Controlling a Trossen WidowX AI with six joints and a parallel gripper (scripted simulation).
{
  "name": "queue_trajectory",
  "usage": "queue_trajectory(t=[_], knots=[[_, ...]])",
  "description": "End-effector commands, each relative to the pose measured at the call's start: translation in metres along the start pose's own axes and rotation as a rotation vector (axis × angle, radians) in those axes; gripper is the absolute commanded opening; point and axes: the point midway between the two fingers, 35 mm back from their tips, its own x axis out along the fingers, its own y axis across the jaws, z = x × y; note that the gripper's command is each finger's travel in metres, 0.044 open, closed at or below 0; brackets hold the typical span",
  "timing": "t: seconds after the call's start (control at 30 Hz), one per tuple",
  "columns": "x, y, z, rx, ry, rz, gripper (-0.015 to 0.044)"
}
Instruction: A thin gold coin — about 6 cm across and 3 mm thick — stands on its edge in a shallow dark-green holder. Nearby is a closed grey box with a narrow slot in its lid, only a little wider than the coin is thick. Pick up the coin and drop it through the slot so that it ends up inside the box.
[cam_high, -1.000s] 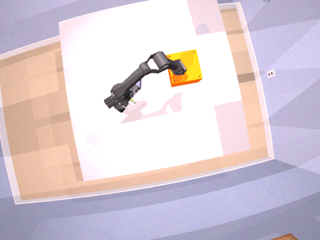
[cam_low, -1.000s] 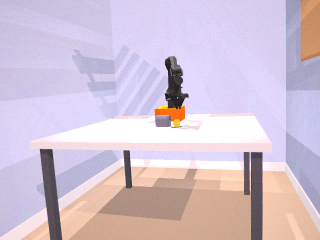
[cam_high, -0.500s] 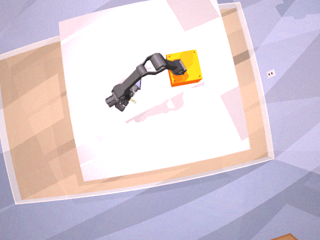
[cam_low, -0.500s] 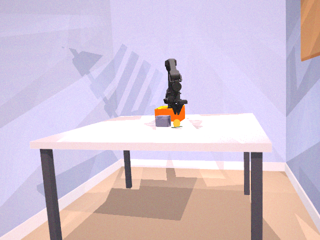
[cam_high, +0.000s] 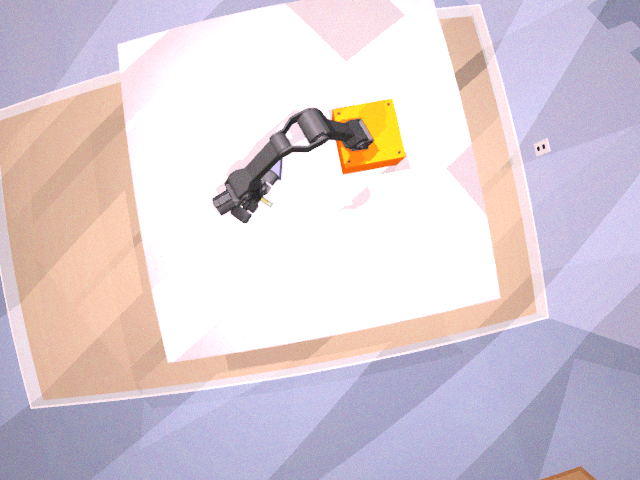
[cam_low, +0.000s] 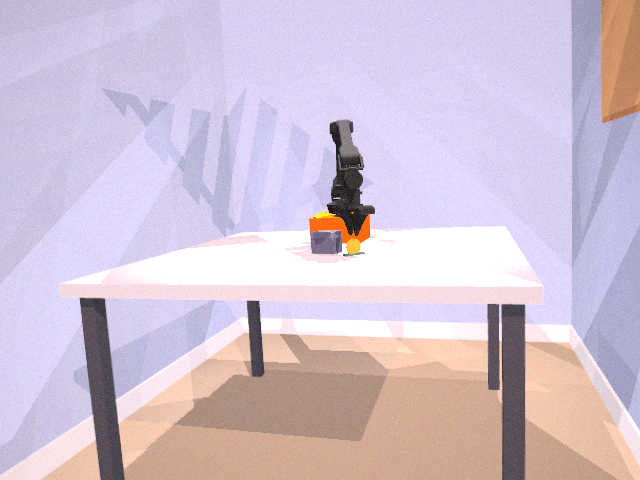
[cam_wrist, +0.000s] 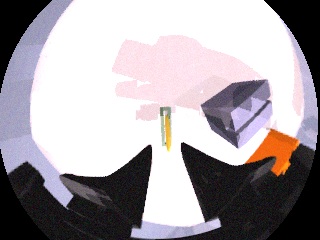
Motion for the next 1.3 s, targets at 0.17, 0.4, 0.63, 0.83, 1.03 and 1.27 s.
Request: queue_trajectory(t=[0.17,0.4,0.63,0.83,1.03,1.27], knots=[[0.019,-0.002,0.0,-0.005,0.0,-0.013,0.0161],[0.031,-0.003,0.0,-0.005,0.0,-0.013,0.0161],[0.042,-0.003,0.0,-0.005,0.0,-0.013,0.0161],[0.052,-0.004,-0.001,-0.005,0.0,-0.013,0.0161],[0.056,-0.005,-0.001,-0.005,0.0,-0.013,0.0134],[0.056,-0.005,-0.001,-0.005,0.0,-0.013,0.0]])
